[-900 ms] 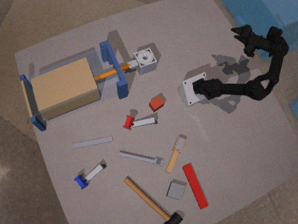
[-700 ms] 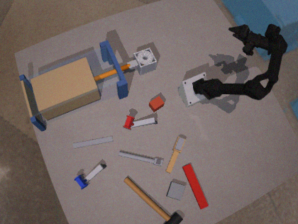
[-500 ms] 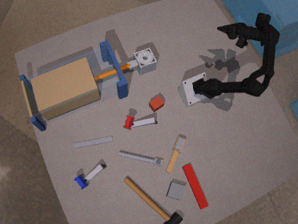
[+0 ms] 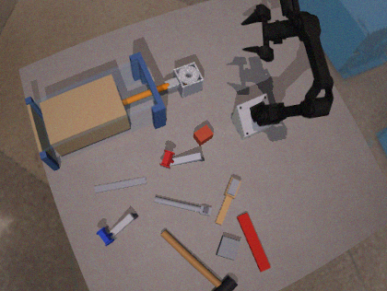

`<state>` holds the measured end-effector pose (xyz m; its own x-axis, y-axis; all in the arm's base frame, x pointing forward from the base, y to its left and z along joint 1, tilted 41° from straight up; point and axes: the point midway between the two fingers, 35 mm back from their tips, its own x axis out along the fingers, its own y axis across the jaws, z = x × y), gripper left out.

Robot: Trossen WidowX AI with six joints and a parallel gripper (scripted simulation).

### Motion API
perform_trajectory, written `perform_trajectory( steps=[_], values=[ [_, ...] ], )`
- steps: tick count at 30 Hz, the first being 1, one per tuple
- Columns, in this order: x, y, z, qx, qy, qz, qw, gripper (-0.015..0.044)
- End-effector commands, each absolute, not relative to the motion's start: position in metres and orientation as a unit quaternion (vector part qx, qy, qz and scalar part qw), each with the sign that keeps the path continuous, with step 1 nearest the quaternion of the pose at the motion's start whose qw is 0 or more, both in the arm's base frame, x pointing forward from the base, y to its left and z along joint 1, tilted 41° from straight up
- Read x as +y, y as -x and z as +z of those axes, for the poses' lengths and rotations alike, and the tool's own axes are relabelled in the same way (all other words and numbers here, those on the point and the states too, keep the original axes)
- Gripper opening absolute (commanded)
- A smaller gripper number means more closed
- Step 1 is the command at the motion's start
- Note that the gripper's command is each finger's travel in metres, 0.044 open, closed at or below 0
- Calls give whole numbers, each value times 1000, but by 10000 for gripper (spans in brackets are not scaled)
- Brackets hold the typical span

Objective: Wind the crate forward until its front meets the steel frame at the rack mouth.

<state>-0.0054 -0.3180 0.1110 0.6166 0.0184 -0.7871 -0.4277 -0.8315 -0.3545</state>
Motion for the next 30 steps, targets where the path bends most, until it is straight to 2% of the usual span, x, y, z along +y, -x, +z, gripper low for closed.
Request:
perform_trajectory(
  steps=[1,12,20,30],
  values=[
    [-315,-61,104,-30,892,439,107,440],
    [-270,-177,98,-314,841,390,-204,440],
    [-203,-259,94,-509,713,250,-412,440],
    [-96,-323,89,-655,484,2,-581,440]
  ],
)
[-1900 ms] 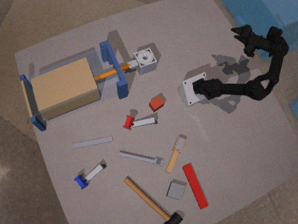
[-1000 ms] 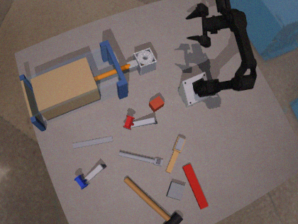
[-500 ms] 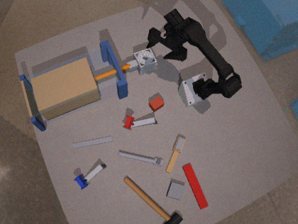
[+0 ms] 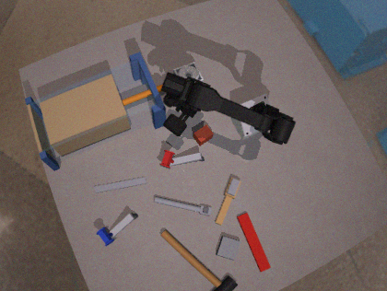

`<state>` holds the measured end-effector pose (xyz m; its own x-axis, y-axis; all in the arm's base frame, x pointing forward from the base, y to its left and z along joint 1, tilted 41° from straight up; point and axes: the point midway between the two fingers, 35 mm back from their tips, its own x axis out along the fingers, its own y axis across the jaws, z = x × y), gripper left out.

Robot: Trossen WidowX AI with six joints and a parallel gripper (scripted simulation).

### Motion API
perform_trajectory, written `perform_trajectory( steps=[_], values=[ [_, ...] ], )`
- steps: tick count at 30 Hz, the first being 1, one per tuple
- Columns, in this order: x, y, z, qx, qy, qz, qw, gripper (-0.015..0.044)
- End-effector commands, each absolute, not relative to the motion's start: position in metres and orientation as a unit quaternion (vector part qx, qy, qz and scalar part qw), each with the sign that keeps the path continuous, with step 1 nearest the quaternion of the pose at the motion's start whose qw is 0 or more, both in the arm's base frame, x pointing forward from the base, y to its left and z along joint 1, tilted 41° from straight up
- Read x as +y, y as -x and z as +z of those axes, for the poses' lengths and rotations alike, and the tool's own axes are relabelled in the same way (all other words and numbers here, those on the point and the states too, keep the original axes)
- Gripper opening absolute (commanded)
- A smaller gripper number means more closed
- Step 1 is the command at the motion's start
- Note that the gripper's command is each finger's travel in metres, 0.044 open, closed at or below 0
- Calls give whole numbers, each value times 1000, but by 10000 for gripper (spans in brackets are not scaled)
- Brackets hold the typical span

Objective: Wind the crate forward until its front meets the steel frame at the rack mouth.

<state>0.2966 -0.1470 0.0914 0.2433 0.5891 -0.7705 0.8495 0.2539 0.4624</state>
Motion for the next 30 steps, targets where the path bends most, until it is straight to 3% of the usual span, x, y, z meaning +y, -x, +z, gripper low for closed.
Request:
perform_trajectory(
  steps=[1,6,18,23,30],
  values=[
    [-85,-327,88,662,-459,25,592,440],
    [-41,-338,86,682,-364,128,621,440],
    [-42,-339,82,682,-364,128,621,440],
    [-6,-341,41,682,-364,128,621,440],
    [-1,-343,38,682,-364,129,621,440]
  ],
)
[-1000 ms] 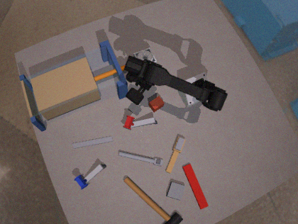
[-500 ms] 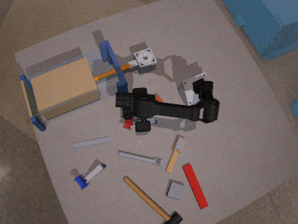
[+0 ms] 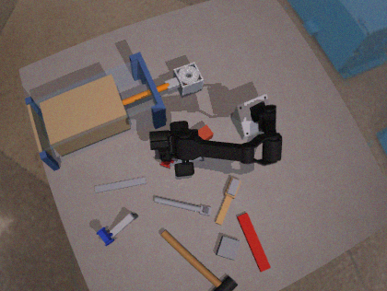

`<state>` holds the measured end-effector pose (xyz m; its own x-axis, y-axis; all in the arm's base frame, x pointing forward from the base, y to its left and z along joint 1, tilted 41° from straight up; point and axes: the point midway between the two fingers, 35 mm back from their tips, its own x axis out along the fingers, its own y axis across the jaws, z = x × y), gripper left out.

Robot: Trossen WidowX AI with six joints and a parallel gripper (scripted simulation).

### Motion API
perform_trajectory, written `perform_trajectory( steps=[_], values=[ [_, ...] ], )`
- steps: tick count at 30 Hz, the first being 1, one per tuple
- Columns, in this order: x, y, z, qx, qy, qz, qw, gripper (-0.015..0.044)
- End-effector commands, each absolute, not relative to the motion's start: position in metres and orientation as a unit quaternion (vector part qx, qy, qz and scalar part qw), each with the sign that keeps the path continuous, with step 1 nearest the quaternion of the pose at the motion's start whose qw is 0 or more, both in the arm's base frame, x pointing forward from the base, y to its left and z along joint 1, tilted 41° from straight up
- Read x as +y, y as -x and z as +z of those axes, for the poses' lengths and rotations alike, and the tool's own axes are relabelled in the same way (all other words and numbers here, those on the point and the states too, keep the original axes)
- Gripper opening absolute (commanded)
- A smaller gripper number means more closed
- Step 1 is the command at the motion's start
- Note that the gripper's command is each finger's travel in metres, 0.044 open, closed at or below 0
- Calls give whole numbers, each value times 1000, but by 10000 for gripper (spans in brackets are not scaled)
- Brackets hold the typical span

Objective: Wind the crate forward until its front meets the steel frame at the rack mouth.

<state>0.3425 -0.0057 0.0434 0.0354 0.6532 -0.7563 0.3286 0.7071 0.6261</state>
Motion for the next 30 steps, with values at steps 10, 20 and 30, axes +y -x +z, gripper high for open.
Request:
perform_trajectory(
  steps=[10,20,30],
  values=[
    [23,-344,11,682,-365,129,621,440],
    [35,-345,-2,681,-365,129,621,440],
    [44,-345,-12,681,-365,130,621,440]
  ],
)
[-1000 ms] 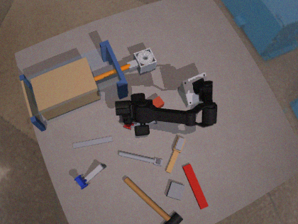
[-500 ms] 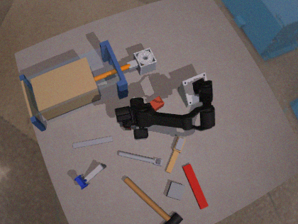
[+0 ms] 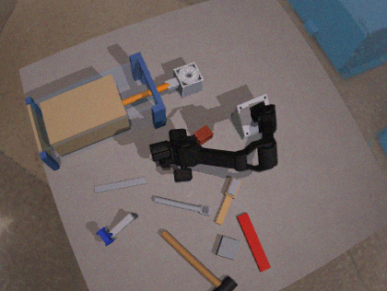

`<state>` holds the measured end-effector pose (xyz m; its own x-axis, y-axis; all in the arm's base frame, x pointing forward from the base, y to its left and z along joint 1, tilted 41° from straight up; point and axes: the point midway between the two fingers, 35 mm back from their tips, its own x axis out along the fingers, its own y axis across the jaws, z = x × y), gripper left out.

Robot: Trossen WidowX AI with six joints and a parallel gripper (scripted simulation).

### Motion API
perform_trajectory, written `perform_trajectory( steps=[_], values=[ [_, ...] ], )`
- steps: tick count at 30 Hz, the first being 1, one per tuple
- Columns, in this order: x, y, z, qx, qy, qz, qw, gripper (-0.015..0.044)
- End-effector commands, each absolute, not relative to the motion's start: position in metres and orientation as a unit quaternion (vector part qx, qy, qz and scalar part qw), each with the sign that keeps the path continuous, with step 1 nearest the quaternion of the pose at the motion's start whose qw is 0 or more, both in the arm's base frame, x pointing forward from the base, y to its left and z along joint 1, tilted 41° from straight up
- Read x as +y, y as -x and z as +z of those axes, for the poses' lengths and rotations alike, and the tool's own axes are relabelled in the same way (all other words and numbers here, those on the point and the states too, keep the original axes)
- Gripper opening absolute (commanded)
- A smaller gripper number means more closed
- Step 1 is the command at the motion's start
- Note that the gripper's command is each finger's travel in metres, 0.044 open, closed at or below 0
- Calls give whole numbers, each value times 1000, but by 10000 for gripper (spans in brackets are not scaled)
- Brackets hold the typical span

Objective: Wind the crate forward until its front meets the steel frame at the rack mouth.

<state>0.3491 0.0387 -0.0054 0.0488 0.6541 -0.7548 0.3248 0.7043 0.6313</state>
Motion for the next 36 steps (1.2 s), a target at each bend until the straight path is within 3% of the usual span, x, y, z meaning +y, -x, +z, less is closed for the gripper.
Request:
perform_trajectory(
  steps=[1,4,16,27,29,36],
  values=[
    [44,-345,-13,681,-365,130,621,440],
    [44,-345,-13,681,-365,130,621,440],
    [42,-349,-9,678,-361,132,627,125],
    [42,-349,-9,678,-361,132,627,52],
    [42,-349,-9,678,-361,132,627,0],
    [16,-353,16,685,-357,131,621,0]
  ],
)
